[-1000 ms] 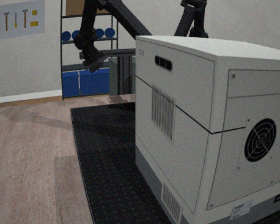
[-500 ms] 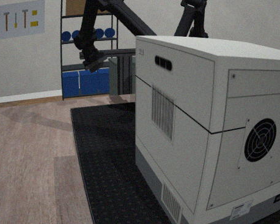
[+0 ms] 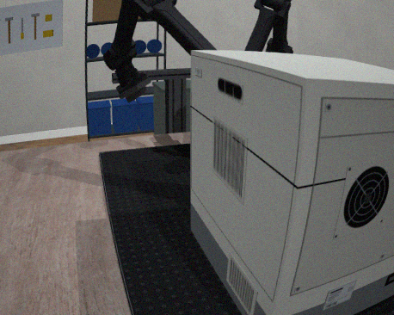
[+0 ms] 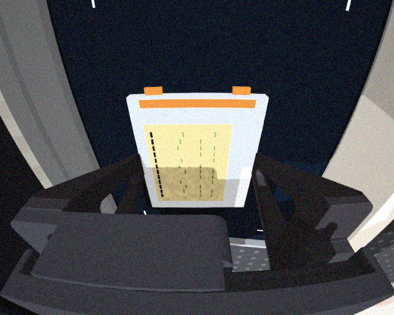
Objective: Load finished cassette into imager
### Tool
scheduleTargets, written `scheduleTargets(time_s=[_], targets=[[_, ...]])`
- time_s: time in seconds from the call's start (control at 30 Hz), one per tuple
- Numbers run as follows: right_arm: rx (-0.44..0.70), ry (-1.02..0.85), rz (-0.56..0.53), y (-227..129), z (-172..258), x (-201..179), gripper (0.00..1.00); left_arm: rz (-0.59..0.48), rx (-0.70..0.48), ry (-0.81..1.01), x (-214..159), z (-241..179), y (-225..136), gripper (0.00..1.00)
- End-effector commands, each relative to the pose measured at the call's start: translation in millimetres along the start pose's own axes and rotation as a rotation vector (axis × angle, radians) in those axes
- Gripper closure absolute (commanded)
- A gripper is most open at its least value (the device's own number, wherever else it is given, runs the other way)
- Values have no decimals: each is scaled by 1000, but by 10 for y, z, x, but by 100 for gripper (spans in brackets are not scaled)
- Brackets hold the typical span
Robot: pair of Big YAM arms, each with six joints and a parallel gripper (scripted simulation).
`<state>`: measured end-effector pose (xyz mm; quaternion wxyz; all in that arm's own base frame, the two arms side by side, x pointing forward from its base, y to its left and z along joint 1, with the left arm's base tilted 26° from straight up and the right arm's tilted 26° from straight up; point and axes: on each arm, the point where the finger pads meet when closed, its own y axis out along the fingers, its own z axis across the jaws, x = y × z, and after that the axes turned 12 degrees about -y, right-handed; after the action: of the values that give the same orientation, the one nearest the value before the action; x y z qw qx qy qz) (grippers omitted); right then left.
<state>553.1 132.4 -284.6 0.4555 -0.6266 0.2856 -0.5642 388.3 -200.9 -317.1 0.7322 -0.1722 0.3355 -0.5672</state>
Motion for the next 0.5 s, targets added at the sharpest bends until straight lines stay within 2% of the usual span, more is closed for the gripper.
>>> scheduleTargets(time_s=[0.0, 0.13, 0.23, 0.47], targets=[[48, 14, 6, -176, 284, -12, 23, -19, 21, -10, 105, -1, -54, 96], [48, 14, 6, -176, 284, -12, 23, -19, 21, -10, 105, -1, -54, 96], [39, 26, 7, -132, 133, 31, 23, -22, 24, -13, 119, 1, -65, 96], [61, 30, 10, -222, 237, 26, 23, -22, 24, -13, 119, 1, -65, 96]])
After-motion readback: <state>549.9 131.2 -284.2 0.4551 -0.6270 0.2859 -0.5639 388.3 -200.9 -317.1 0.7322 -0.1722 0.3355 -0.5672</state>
